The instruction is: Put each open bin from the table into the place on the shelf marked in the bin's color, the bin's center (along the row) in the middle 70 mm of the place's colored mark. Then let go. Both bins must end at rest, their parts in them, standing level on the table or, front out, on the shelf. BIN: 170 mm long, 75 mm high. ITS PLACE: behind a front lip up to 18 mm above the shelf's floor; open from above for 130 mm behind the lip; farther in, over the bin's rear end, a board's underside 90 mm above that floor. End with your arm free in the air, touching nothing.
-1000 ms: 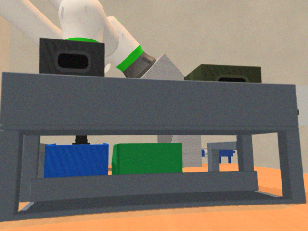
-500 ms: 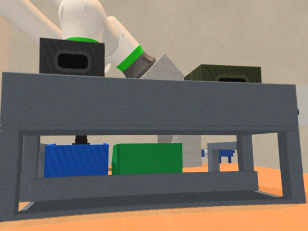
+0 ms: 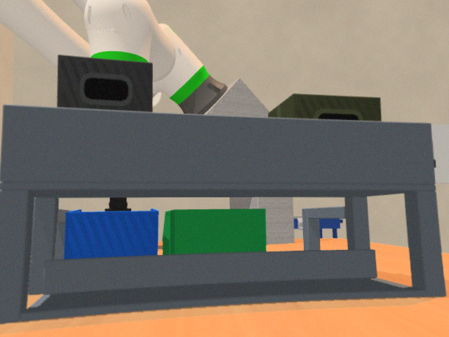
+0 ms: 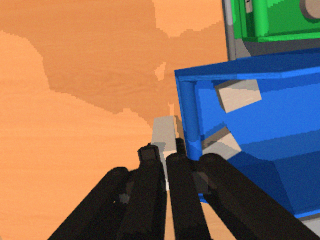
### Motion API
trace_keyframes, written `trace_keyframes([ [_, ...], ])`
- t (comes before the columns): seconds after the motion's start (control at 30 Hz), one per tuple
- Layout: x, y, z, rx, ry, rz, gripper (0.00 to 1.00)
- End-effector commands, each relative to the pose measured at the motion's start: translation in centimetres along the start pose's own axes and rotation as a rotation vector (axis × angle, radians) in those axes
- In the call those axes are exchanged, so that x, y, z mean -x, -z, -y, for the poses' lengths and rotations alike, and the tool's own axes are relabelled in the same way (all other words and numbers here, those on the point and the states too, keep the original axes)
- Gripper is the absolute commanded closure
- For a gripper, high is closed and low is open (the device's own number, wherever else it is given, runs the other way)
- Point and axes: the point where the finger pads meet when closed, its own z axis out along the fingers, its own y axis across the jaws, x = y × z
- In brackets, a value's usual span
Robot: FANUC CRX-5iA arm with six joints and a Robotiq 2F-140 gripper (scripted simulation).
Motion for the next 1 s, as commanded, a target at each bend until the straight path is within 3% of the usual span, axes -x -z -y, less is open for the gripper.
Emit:
trace_keyframes([
  [0.0, -0.02, 0.01, -0.12, 0.000, 0.000, 0.000, 1.00],
  [0.97, -0.02, 0.02, -0.41, 0.000, 0.000, 0.000, 1.00],
])
